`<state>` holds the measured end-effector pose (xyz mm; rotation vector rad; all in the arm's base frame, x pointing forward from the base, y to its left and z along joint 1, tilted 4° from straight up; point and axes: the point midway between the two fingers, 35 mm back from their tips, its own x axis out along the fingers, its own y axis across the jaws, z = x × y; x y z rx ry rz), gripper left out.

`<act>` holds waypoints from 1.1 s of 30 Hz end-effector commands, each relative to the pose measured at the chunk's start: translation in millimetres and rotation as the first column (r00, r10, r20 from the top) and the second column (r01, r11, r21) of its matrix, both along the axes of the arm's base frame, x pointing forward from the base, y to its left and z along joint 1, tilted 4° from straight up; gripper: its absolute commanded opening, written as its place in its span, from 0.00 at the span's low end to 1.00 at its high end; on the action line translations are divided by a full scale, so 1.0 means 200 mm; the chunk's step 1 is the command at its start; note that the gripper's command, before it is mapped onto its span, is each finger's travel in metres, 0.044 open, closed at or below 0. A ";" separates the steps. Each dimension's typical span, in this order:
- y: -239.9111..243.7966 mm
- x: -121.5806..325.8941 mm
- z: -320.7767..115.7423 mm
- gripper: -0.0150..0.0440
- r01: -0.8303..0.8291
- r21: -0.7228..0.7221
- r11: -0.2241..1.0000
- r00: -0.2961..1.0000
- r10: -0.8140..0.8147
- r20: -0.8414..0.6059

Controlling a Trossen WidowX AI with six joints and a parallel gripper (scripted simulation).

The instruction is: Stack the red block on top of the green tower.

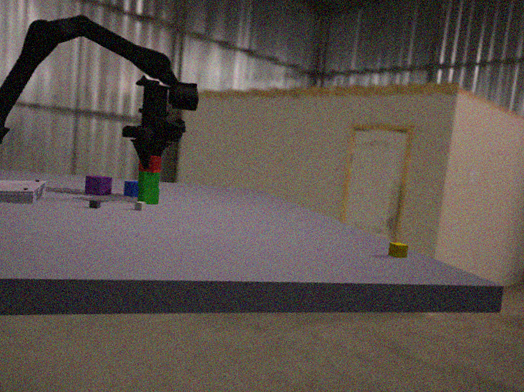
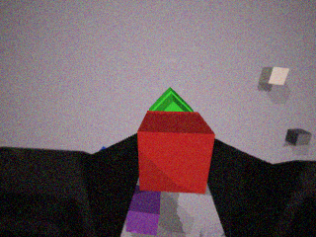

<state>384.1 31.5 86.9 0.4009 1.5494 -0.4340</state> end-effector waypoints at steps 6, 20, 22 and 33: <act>0.00 0.00 -0.01 0.25 -0.005 0.002 1.000 1.000 0.005 -0.004; 0.00 -0.01 0.00 0.52 0.000 -0.001 1.000 1.000 0.000 -0.009; 0.00 -0.01 0.00 0.61 0.000 -0.001 1.000 1.000 0.000 -0.009; 0.00 -0.01 0.00 1.00 0.000 -0.001 1.000 1.000 0.000 -0.009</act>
